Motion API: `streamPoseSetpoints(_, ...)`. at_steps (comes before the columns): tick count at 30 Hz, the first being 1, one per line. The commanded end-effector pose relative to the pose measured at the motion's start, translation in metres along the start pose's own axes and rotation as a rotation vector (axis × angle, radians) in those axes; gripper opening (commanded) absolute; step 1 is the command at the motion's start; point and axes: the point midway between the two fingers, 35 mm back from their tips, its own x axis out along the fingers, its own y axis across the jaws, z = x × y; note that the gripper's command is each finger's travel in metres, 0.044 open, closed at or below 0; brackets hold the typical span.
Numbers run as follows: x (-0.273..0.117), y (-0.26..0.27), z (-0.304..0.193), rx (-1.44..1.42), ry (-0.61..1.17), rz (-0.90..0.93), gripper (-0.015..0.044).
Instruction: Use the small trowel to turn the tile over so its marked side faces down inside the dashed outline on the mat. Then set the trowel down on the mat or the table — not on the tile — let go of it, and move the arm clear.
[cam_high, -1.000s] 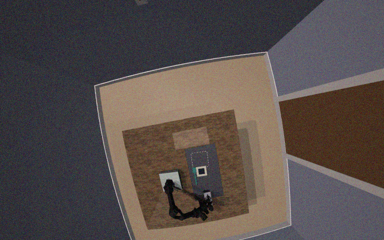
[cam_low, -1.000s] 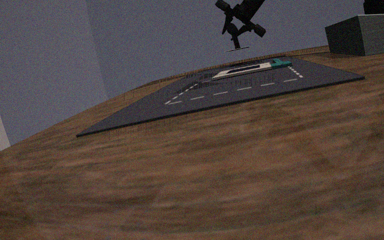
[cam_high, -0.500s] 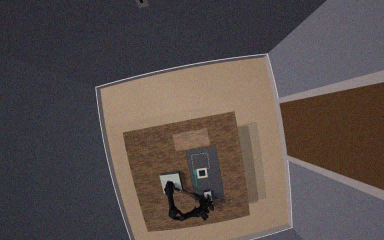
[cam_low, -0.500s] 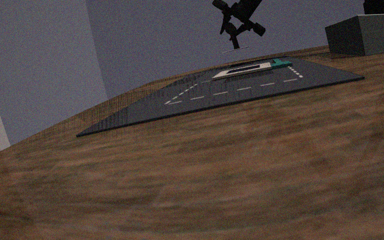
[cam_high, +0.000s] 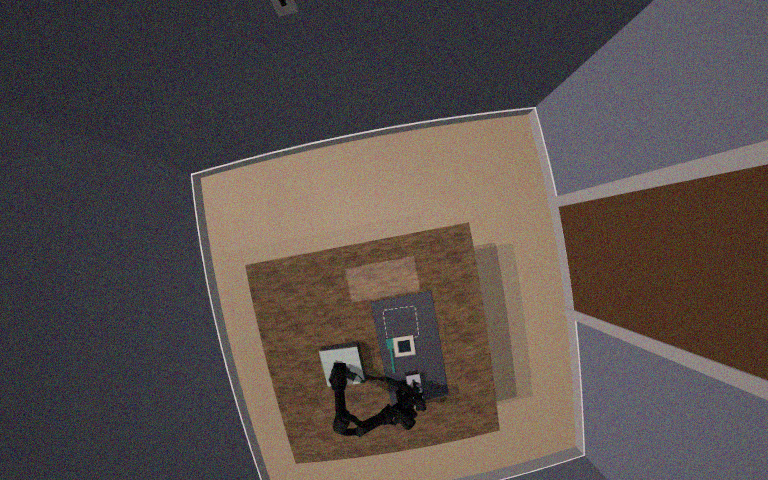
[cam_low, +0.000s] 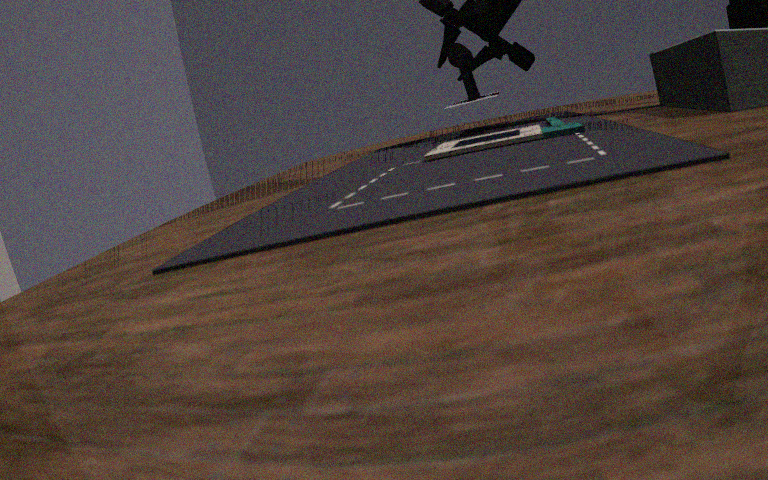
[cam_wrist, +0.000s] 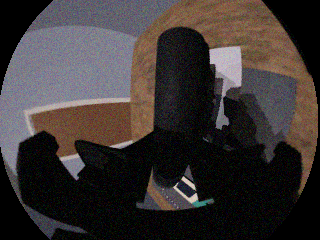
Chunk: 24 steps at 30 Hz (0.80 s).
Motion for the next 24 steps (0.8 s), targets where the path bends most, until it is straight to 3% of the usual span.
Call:
streamPoseSetpoints(1, -0.005, 0.004, -0.013, -0.009, -0.018, 0.017, 0.0)
streamPoseSetpoints(24, -0.019, -0.016, -0.086, -0.027, -0.056, 0.036, 0.0)
